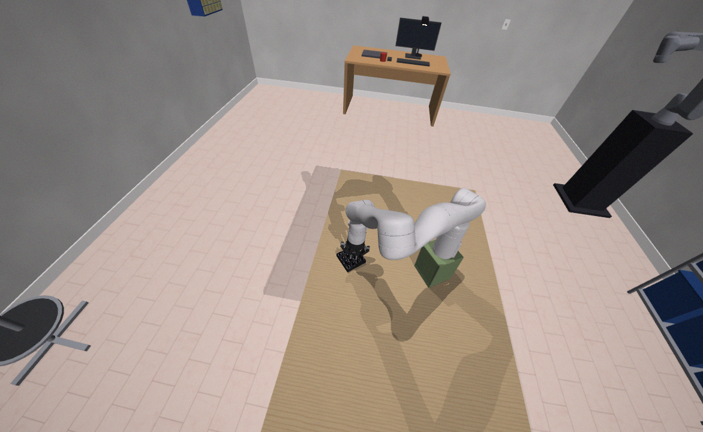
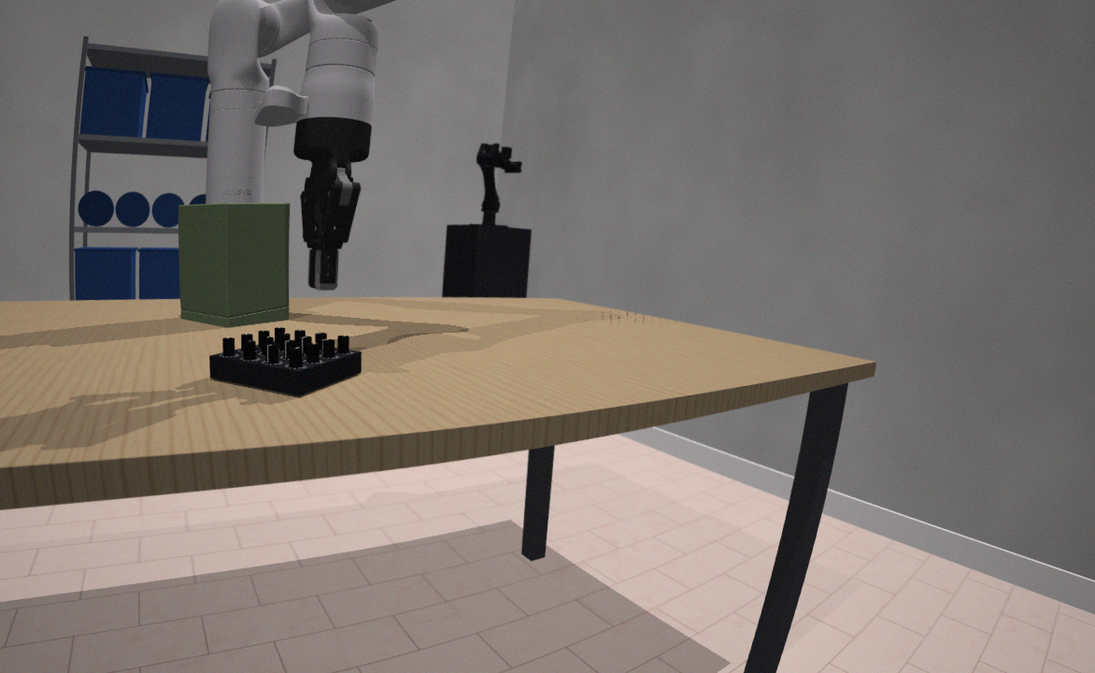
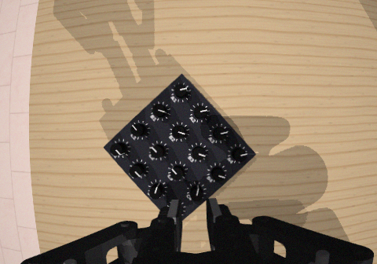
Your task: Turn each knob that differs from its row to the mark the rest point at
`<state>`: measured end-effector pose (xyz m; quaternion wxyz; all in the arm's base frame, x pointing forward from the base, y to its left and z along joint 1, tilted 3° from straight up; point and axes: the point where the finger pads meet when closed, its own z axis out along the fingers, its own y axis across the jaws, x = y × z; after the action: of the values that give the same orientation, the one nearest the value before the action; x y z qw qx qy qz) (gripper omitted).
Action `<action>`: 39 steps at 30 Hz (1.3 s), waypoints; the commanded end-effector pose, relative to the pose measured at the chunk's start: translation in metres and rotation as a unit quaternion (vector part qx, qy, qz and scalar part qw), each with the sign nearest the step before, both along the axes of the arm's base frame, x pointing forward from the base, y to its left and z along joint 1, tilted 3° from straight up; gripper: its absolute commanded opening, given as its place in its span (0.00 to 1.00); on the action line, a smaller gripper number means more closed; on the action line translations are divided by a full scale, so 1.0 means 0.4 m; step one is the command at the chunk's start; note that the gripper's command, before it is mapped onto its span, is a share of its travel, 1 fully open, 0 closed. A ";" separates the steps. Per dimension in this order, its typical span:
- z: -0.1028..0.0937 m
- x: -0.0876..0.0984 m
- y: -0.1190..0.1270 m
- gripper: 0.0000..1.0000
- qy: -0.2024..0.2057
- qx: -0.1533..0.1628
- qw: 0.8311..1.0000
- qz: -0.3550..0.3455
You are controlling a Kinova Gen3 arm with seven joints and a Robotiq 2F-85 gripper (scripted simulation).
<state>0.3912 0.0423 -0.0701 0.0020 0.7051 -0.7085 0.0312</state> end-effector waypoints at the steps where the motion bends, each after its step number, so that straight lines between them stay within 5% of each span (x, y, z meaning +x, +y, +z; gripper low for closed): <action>1: 0.007 -0.001 0.006 0.19 0.001 0.002 0.999 -0.041; 12: 0.011 -0.003 0.006 0.19 -0.005 0.007 0.987 -0.162; 39: 0.015 -0.004 0.007 0.19 -0.010 0.011 0.962 -0.274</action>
<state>0.3900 0.0429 -0.0663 -0.0038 0.4894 -0.8716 0.0301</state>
